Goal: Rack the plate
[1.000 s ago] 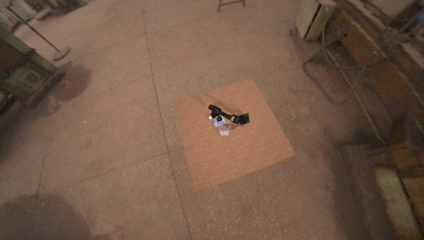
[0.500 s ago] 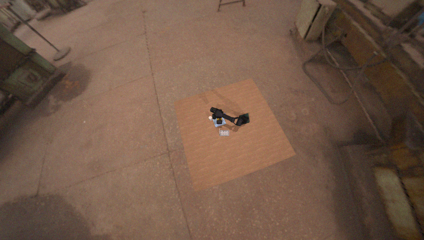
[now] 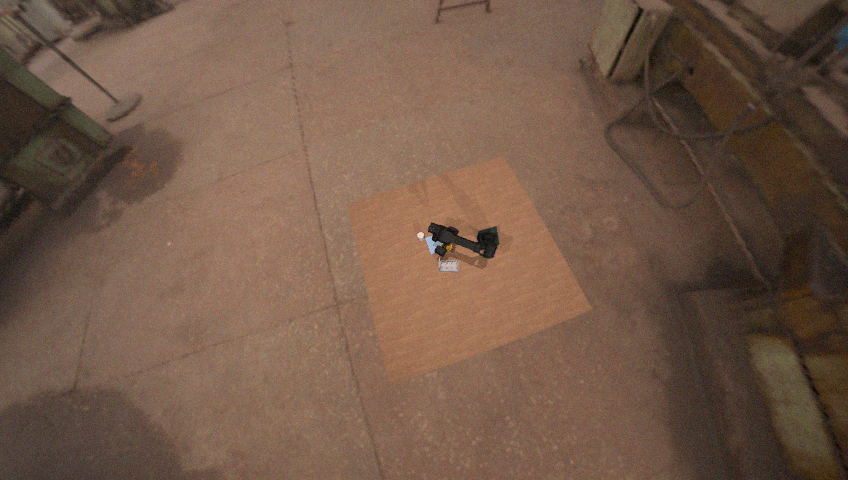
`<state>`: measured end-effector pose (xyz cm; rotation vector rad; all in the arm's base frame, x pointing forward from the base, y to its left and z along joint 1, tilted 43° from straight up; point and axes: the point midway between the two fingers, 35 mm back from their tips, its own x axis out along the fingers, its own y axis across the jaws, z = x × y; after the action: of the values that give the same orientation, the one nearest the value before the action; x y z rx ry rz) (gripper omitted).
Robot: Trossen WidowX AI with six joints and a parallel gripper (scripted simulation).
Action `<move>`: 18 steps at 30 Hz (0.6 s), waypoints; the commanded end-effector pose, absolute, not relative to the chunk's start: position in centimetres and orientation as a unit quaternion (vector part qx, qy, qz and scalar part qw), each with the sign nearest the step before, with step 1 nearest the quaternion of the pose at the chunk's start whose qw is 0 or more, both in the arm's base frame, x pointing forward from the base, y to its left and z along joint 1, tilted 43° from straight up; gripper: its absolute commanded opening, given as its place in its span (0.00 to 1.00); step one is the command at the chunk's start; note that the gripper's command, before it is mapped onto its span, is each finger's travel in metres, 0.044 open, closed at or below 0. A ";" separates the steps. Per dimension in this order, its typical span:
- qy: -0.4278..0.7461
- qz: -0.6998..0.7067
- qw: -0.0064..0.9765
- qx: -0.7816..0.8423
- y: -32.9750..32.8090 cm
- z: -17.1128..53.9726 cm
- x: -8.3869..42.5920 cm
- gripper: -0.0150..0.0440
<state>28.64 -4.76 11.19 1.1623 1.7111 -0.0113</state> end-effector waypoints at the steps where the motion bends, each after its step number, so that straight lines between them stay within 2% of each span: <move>1: 0.710 -0.046 0.478 0.515 -3.6 12.2 27.6 0.25; 18: 0.667 -0.246 0.302 0.635 1.0 15.6 22.6 0.25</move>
<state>23.53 0.23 15.15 1.6205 1.7669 -0.5715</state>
